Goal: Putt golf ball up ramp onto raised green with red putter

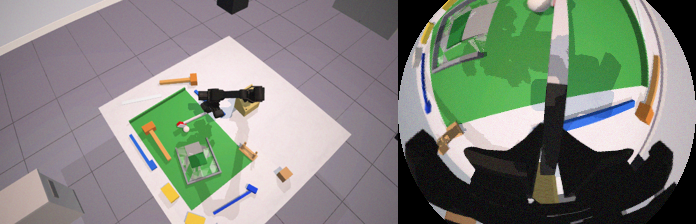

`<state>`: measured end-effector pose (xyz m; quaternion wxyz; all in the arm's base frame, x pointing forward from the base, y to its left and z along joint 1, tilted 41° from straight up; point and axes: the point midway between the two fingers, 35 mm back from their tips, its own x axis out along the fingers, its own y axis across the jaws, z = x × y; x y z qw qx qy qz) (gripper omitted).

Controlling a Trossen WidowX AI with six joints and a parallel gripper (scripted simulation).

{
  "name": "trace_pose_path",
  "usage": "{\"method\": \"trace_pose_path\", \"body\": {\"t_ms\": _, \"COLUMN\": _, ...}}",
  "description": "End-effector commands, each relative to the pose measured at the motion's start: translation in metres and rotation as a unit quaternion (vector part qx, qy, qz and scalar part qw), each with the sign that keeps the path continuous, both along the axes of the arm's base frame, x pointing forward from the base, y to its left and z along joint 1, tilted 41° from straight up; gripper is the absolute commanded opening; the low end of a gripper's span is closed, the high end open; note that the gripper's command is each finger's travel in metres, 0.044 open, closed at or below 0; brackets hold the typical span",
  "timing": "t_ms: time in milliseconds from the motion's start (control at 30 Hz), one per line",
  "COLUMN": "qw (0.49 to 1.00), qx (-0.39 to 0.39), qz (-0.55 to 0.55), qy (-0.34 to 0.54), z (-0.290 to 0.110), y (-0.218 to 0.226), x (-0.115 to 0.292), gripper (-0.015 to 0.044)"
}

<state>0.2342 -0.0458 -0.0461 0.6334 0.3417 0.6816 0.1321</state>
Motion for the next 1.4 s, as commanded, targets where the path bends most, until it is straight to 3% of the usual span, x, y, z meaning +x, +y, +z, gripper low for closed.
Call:
{"method": "trace_pose_path", "body": {"t_ms": 0, "qw": 1.000, "qx": 0.006, "qz": -0.006, "qy": 0.004, "z": 0.014, "y": 0.019, "x": 0.001, "gripper": 0.0000}}
{"method": "trace_pose_path", "body": {"t_ms": 467, "qw": 1.000, "qx": 0.005, "qz": -0.006, "qy": 0.004, "z": 0.059, "y": -0.019, "x": -0.001, "gripper": 0.0000}}
{"method": "trace_pose_path", "body": {"t_ms": 1367, "qw": 1.000, "qx": 0.007, "qz": -0.008, "qy": 0.007, "z": 0.053, "y": -0.014, "x": -0.001, "gripper": 0.0000}}
